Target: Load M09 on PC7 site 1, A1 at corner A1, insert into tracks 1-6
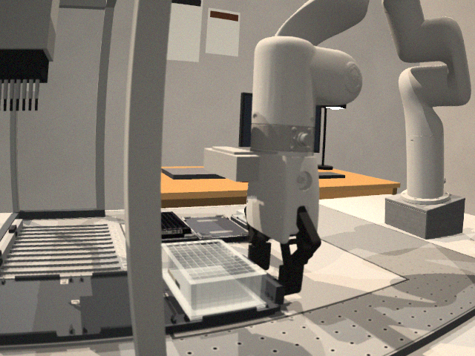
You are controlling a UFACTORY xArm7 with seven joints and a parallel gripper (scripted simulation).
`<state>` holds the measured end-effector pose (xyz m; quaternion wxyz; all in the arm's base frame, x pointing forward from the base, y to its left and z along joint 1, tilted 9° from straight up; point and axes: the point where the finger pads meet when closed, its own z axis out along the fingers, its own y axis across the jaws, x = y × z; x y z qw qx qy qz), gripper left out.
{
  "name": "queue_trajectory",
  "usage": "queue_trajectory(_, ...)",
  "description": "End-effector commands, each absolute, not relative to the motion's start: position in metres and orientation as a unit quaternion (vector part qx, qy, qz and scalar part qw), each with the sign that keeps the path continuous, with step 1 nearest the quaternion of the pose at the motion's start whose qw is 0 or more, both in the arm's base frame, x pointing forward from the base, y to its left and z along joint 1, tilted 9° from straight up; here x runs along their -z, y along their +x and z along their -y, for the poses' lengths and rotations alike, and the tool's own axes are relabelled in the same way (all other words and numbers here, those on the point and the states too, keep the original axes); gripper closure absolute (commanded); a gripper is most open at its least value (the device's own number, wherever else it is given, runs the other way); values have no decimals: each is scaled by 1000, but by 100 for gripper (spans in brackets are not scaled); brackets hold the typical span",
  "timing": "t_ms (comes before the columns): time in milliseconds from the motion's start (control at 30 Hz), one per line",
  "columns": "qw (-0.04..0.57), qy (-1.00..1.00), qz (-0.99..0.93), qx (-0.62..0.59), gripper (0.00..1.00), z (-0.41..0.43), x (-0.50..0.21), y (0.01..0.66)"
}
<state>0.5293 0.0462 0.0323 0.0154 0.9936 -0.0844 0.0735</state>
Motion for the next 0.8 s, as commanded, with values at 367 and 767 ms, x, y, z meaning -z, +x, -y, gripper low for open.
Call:
queue_trajectory(367,15,993,84,-76,18,-46,-35,536)
queue_trajectory(767,15,993,84,-76,18,-45,-36,539)
